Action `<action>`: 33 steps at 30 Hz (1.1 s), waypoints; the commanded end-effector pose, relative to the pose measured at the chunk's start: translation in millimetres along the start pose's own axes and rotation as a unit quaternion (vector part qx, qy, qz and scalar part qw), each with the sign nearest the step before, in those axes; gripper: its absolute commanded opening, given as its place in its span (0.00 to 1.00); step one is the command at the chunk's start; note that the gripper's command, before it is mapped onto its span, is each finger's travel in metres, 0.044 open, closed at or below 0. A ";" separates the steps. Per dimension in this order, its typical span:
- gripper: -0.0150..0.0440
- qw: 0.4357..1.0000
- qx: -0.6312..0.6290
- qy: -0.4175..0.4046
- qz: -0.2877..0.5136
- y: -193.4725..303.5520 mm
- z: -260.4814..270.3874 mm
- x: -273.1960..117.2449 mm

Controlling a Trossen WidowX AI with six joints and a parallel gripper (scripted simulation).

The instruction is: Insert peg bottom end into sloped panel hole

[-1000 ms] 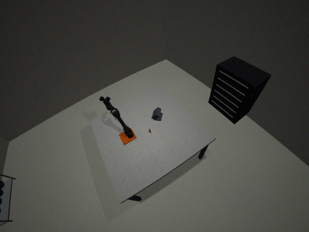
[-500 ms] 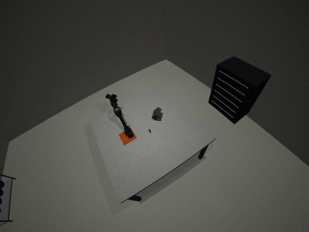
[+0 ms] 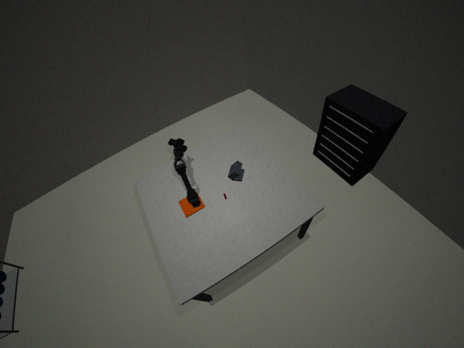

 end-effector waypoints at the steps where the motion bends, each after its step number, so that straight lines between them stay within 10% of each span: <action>1: 1.00 1.000 -0.016 0.027 -0.003 -13.6 -17.0 -4.4; 33: 1.00 0.961 -0.128 0.245 -0.019 -125.0 -137.7 -80.7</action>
Point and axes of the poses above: the point midway between the two fingers, 35 mm back from their tips, its own x axis out along the fingers, its own z axis across the jaws, y = z × x, the point moved 9 cm from there along -x, back along the fingers
